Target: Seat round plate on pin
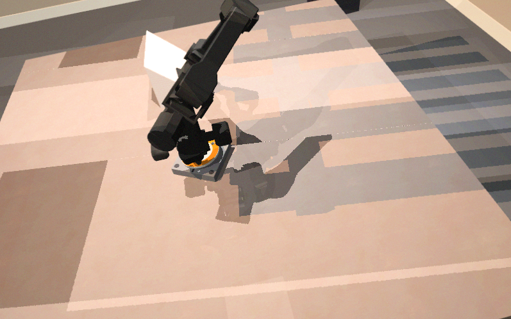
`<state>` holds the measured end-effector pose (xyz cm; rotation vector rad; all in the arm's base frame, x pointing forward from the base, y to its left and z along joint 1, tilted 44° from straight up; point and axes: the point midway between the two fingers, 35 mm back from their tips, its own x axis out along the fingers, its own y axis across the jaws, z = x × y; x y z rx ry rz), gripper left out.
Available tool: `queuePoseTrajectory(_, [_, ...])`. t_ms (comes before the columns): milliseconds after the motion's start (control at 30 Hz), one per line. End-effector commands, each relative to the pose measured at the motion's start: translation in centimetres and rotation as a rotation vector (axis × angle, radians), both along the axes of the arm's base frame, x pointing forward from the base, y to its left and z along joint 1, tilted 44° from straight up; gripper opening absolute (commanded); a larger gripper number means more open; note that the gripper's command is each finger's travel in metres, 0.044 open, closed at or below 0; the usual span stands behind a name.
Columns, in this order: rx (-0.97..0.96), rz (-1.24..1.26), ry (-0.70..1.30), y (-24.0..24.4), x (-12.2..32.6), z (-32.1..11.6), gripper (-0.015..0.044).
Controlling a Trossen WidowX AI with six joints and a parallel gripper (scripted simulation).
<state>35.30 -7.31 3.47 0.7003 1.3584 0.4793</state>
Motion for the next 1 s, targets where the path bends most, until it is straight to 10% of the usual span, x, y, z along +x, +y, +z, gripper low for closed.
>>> queuePoseTrajectory(0, [-0.010,0.009,0.010,-0.2,-0.2,-0.6,0.0000])
queuePoseTrajectory(967, [-0.012,0.009,0.012,-3.6,-1.2,2.1,0.0000])
